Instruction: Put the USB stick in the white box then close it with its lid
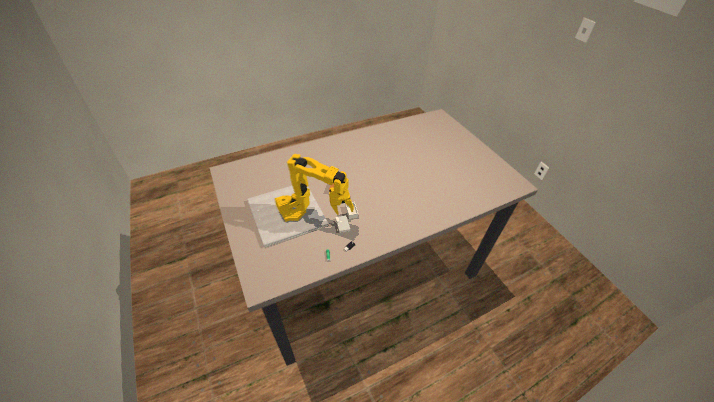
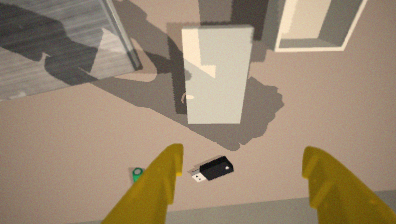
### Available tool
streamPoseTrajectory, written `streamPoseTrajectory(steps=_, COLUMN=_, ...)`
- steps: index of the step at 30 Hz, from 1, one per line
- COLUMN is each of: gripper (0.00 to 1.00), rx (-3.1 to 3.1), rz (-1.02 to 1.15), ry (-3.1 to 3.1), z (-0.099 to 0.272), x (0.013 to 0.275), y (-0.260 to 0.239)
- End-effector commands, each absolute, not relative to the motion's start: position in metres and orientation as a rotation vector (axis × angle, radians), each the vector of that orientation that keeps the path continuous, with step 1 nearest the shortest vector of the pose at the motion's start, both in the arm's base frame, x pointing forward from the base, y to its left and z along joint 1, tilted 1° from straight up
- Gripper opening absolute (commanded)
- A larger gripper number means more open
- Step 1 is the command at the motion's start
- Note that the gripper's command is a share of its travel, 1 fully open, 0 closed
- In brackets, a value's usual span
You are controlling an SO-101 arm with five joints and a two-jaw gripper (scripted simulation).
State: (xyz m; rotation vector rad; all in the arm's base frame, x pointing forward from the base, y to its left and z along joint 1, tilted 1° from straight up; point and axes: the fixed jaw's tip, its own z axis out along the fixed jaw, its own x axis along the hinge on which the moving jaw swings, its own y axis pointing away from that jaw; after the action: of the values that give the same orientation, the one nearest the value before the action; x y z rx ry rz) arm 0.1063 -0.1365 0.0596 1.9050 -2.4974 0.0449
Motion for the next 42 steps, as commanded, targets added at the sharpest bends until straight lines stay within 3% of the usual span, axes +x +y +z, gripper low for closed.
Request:
streamPoseTrajectory(steps=1, gripper=0.30, rx=1.907, rz=0.023, ry=-2.497, z=0.0587, x=0.1056, y=-0.1367)
streamPoseTrajectory(steps=42, gripper=0.30, rx=1.907, rz=0.023, ry=-2.497, z=0.0532, x=0.1038, y=-0.1346)
